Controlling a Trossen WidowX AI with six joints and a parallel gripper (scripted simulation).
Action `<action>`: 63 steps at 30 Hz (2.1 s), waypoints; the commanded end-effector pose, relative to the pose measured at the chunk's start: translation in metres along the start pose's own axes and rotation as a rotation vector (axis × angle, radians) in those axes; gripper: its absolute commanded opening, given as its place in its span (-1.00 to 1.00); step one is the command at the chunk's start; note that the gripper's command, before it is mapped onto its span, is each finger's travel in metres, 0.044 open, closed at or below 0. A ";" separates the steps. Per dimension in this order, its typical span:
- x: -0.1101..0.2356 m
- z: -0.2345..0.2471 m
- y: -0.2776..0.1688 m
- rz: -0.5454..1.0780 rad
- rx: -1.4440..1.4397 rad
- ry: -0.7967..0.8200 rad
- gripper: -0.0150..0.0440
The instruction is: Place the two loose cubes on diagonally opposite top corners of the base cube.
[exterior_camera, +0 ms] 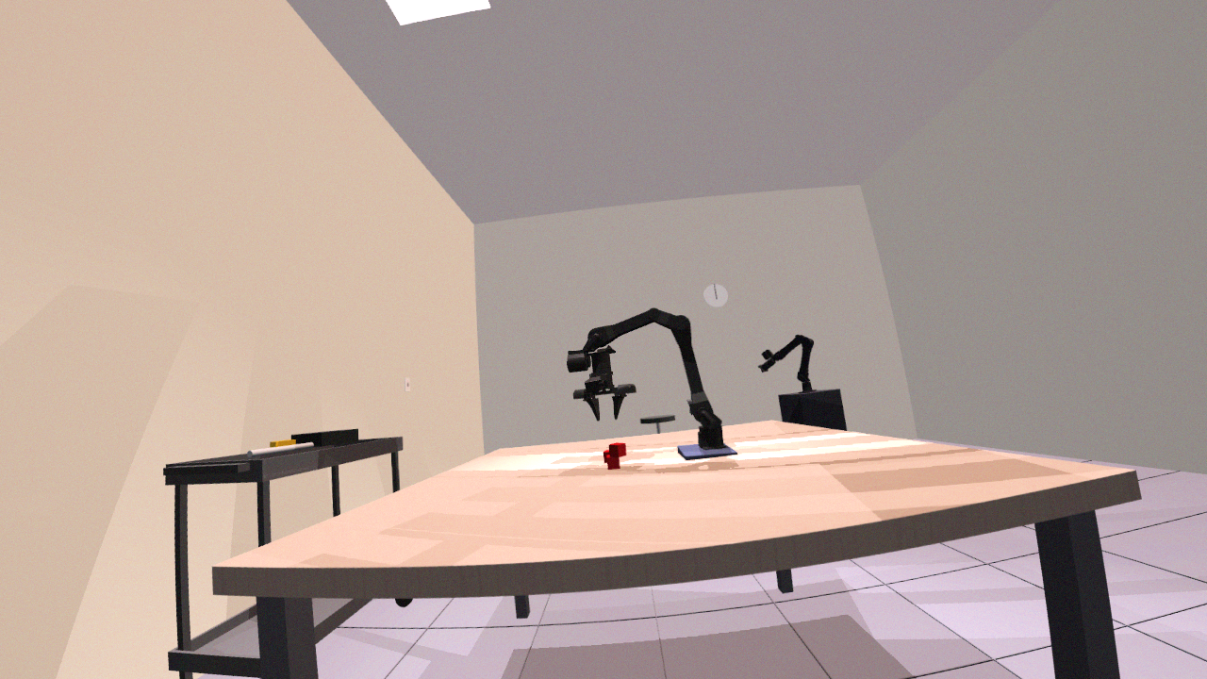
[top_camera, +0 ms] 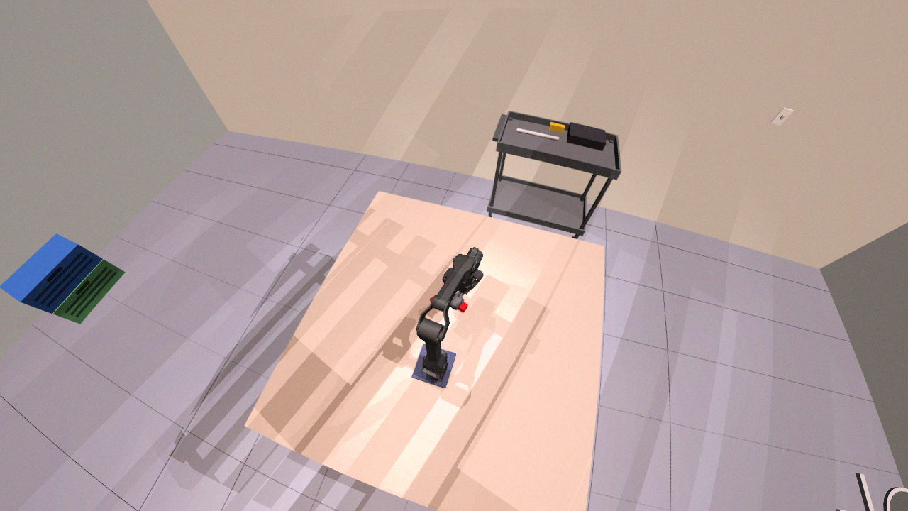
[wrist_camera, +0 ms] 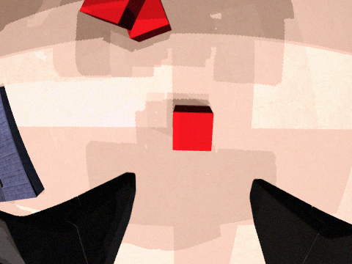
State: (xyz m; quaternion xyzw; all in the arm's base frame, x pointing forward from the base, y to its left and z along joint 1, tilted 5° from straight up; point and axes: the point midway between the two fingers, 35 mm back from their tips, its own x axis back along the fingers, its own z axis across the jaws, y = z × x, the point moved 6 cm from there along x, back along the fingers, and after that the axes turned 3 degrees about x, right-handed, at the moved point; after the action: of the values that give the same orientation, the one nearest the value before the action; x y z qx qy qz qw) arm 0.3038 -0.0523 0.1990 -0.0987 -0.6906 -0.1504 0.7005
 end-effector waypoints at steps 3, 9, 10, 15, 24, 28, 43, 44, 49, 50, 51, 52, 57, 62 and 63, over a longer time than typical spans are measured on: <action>0.000 -0.001 -0.002 0.005 0.033 -0.003 0.41; -0.041 -0.003 -0.002 0.005 0.033 -0.003 0.41; -0.049 -0.002 -0.002 0.005 0.033 -0.003 0.41; -0.060 -0.001 -0.002 0.005 0.033 -0.003 0.41; -0.076 -0.001 -0.002 0.005 0.033 -0.003 0.41; -0.079 -0.001 -0.002 0.005 0.032 -0.003 0.41; -0.103 -0.001 -0.003 0.005 0.032 -0.003 0.41; -0.104 -0.001 -0.003 0.005 0.033 -0.003 0.41; -0.108 -0.001 -0.003 0.005 0.033 -0.002 0.32; -0.108 -0.001 -0.003 0.005 0.033 -0.002 0.23; -0.108 -0.001 -0.003 0.005 0.033 -0.002 0.14; -0.108 -0.001 -0.003 0.005 0.033 -0.002 0.05; -0.108 -0.001 -0.003 0.005 0.033 -0.002 -0.14; -0.098 -0.003 -0.002 0.005 0.033 -0.003 -0.14; -0.095 -0.003 -0.002 0.005 0.033 -0.003 -0.14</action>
State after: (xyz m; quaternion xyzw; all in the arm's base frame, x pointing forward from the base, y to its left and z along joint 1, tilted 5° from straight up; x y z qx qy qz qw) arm 0.3033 -0.0467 0.0943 -0.0858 -0.6905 -0.1377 0.7049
